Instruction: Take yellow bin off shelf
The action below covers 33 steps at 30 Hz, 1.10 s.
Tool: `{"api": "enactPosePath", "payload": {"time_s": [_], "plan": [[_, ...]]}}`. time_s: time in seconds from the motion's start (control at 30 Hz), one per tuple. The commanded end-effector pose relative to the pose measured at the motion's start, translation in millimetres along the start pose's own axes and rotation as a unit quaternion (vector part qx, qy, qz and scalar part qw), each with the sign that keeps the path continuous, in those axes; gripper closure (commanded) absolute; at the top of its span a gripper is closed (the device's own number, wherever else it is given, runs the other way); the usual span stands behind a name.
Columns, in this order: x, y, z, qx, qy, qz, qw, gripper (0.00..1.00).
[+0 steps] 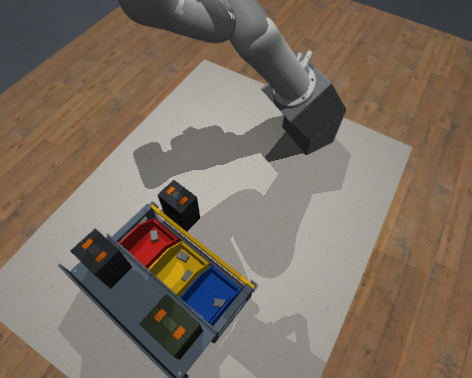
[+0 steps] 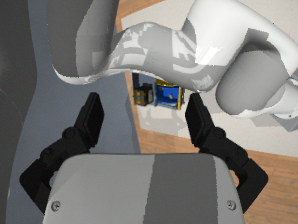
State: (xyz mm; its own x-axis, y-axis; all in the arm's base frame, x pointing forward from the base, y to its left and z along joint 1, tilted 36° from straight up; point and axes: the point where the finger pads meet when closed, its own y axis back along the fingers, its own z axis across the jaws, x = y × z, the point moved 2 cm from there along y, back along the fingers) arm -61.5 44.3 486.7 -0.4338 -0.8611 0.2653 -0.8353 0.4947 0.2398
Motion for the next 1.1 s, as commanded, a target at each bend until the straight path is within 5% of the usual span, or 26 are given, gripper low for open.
{"api": "enactPosePath", "payload": {"time_s": [0.0, 0.43, 0.47, 0.6, 1.0, 1.03, 1.07], "plan": [[39.3, -6.9, 9.7, 0.053, 0.088, -0.014, 0.995, 0.0], [49.2, -8.7, 12.1, 0.066, 0.11, -0.017, 0.992, 0.0], [9.8, -1.5, 2.3, 0.013, 0.022, -0.004, 1.0, 0.0], [49.3, -8.7, 12.1, 0.066, 0.11, -0.017, 0.992, 0.0], [49.3, -8.7, 12.1, 0.066, 0.11, -0.017, 0.992, 0.0], [9.9, -1.5, 2.3, 0.013, 0.022, -0.004, 1.0, 0.0], [19.7, -3.3, 4.8, 0.026, 0.044, -0.007, 0.999, 0.0]]}}
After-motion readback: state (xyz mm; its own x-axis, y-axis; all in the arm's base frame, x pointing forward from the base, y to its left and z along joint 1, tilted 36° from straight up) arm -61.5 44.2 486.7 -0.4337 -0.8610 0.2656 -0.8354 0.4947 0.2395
